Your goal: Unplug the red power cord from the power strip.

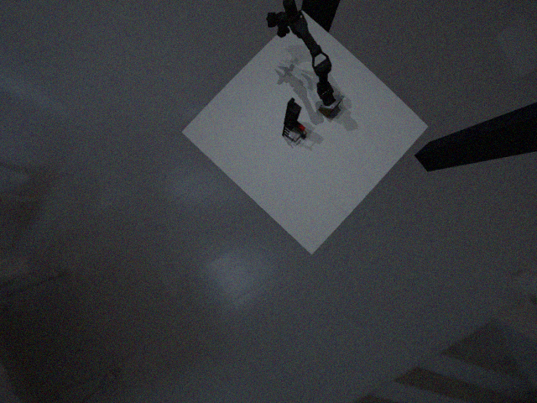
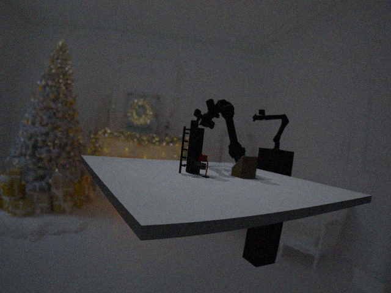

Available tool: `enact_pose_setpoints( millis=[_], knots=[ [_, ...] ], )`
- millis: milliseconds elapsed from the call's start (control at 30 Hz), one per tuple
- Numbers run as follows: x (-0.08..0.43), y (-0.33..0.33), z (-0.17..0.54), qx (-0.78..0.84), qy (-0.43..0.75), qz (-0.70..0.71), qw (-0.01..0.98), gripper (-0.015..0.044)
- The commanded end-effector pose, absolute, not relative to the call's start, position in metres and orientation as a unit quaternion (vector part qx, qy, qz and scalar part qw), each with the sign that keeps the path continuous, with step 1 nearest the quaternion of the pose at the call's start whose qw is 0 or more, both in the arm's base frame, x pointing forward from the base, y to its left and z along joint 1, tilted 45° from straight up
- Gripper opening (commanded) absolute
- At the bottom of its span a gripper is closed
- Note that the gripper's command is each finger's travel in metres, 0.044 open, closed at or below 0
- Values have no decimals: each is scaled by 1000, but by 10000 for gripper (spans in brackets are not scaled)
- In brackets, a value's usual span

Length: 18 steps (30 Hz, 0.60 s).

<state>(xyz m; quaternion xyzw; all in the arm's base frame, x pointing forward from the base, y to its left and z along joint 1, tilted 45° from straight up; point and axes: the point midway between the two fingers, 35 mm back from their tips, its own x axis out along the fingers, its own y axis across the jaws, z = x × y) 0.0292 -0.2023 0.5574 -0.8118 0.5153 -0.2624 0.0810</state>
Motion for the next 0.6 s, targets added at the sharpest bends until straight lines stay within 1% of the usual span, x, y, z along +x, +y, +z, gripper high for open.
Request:
enact_pose_setpoints(
  millis=[0,300,567],
  knots=[
    [40,-213,551,-818,486,-277,135,160],
    [77,-234,535,-823,410,-293,263,160],
    [119,-244,519,-813,342,-287,374,160]
  ],
)
